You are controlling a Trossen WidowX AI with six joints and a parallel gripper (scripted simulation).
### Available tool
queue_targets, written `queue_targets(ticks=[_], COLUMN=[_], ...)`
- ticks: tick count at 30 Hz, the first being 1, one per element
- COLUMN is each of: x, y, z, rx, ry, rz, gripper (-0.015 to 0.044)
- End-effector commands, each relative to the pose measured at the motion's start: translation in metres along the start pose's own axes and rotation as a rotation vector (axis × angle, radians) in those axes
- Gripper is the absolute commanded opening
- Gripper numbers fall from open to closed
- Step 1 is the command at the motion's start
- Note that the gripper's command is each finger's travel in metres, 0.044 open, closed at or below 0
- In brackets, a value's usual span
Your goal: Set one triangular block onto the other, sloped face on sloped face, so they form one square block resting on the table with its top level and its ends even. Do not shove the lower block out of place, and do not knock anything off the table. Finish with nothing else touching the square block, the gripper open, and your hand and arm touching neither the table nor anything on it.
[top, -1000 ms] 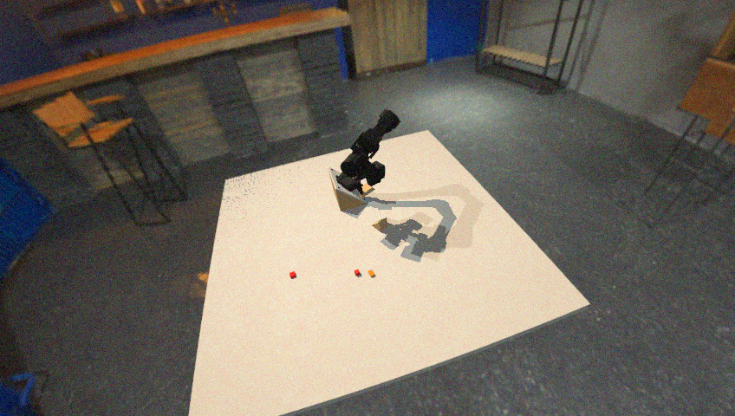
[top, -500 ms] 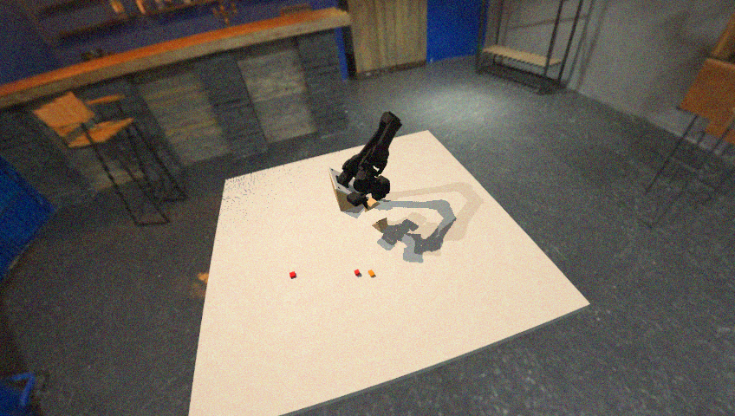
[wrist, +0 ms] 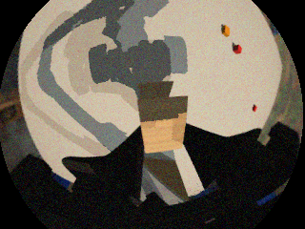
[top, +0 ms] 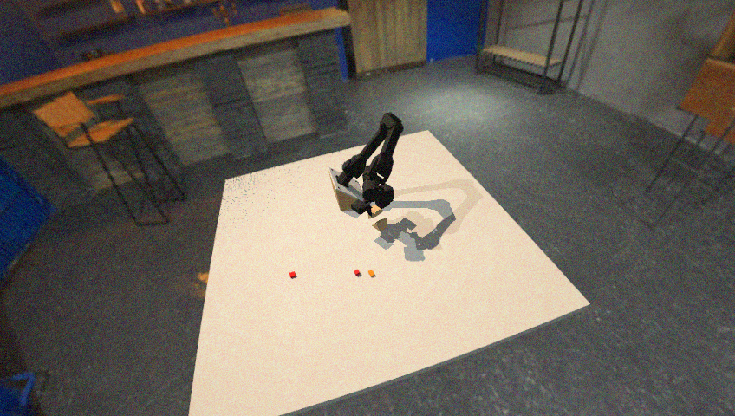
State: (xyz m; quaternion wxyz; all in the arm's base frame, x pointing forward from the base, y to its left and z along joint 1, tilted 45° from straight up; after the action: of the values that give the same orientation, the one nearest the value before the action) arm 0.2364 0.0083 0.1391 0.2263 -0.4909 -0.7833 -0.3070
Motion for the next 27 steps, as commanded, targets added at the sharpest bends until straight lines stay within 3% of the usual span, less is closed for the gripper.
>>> queue_targets(ticks=[1, 27], x=[0.0015, 0.0013], y=[0.0026, 0.0027], z=[0.0089, 0.011], rx=[-0.001, -0.004], ry=[0.007, 0.009], rz=[0.007, 0.011], gripper=[0.0, 0.0])
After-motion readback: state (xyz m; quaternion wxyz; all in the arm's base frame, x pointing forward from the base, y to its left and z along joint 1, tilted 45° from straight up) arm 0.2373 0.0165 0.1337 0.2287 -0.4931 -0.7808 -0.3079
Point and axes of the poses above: the point midway between the two fingers, 35 mm back from their tips, its own z axis out along the fingers, its own x axis across the jaws, y = z × x, the point moved 10 cm from there along -z, back along the fingers, and after that the axes turned 4 degrees about z, right-handed, at the moved point
